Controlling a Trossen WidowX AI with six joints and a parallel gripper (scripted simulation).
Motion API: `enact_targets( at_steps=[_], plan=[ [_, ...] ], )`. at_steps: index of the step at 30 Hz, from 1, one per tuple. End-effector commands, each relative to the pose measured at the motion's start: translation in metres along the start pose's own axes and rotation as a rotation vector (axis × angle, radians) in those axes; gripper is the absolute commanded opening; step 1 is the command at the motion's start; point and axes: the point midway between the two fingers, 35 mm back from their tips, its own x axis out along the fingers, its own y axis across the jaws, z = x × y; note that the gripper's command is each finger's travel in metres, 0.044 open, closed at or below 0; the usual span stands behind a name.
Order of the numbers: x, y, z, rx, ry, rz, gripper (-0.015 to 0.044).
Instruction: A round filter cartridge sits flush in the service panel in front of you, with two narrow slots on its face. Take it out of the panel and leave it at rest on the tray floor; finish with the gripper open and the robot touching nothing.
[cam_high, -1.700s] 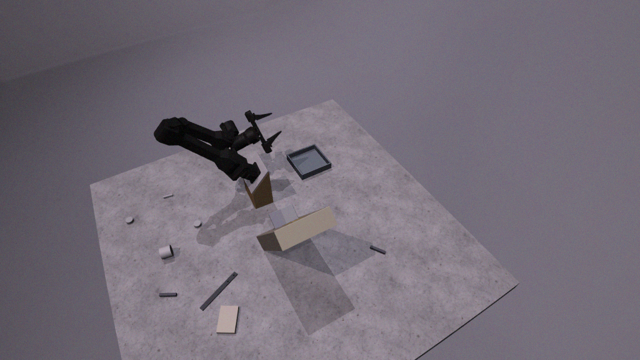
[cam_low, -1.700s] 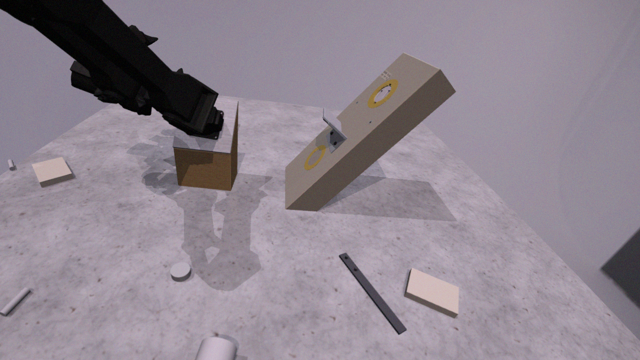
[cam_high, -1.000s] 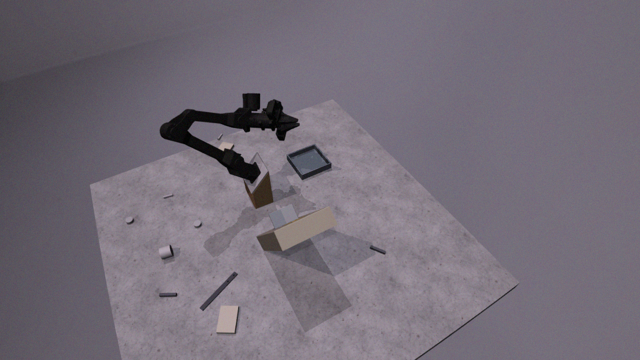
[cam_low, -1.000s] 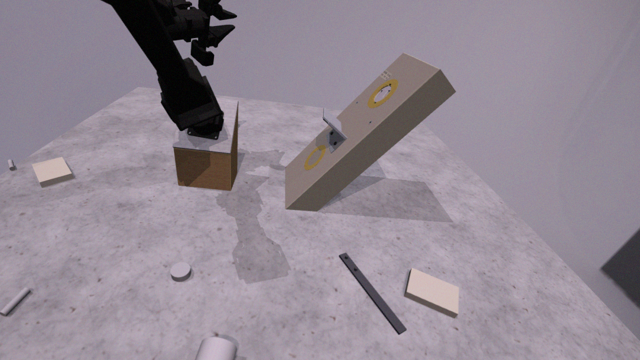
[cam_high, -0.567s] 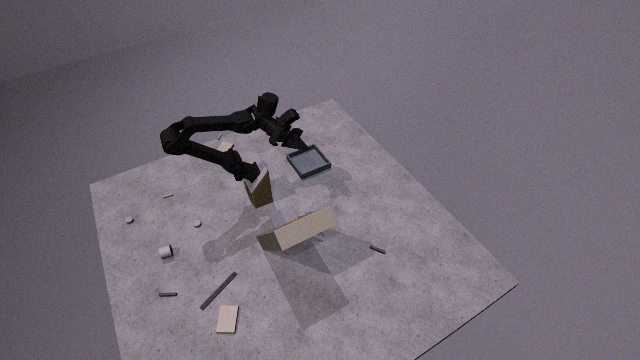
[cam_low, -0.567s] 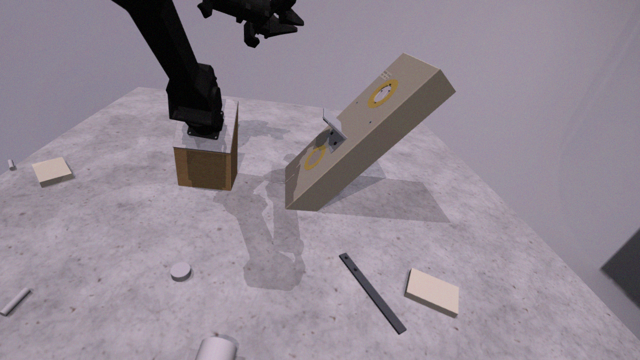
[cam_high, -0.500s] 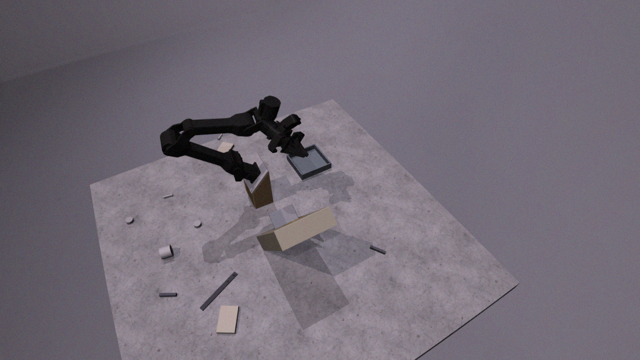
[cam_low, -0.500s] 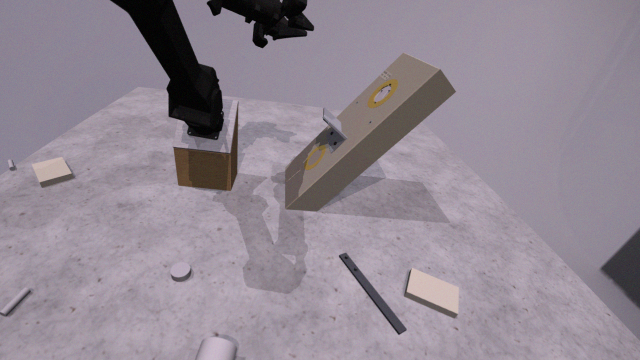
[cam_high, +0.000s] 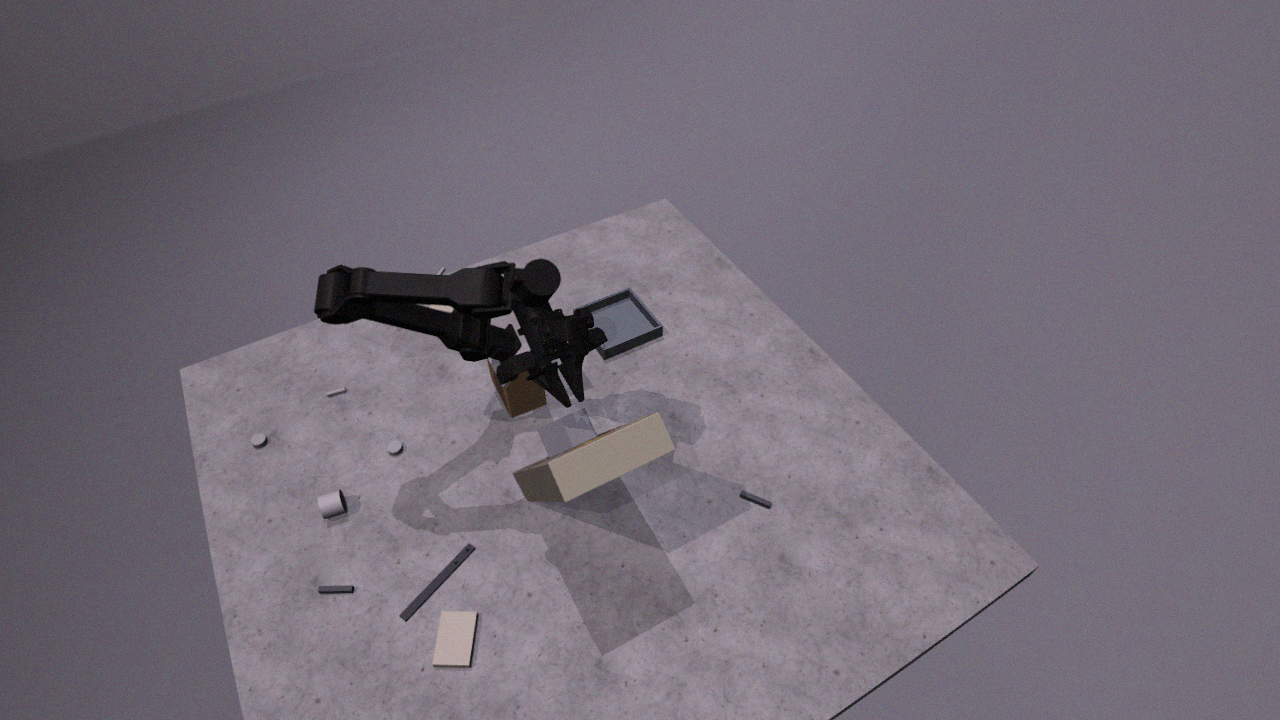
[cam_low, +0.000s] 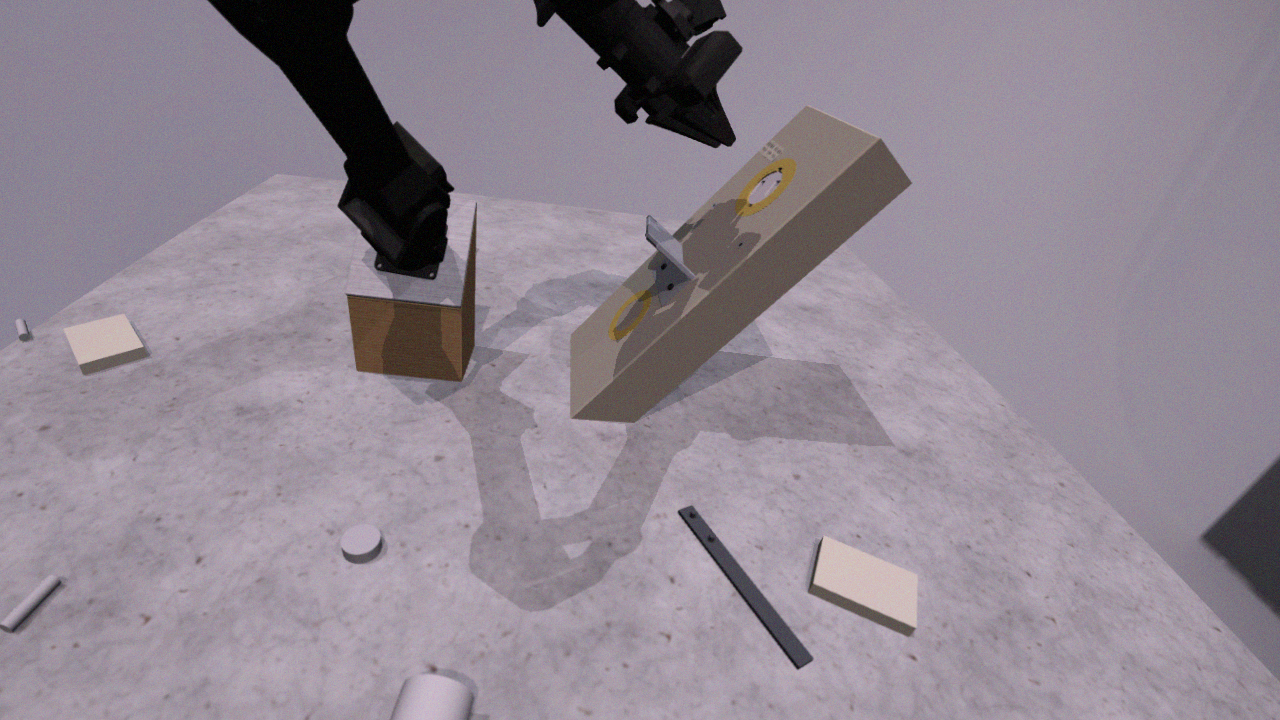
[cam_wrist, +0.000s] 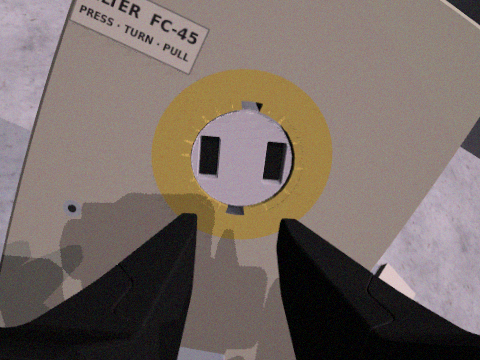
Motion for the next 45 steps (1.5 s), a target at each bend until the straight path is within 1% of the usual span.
enact_targets(
  at_steps=[1, 7, 39, 45],
  plan=[
    [0.002, -0.005, -0.002, 0.014, 0.013, -0.009, 0.0114],
    [0.004, -0.004, -0.001, 0.015, 0.014, -0.008, 0.0114],
    [0.056, -0.006, -0.002, 0.016, 0.012, -0.011, 0.0114],
    [0.058, -0.005, -0.003, 0.015, 0.012, -0.013, 0.0114]
  ],
)
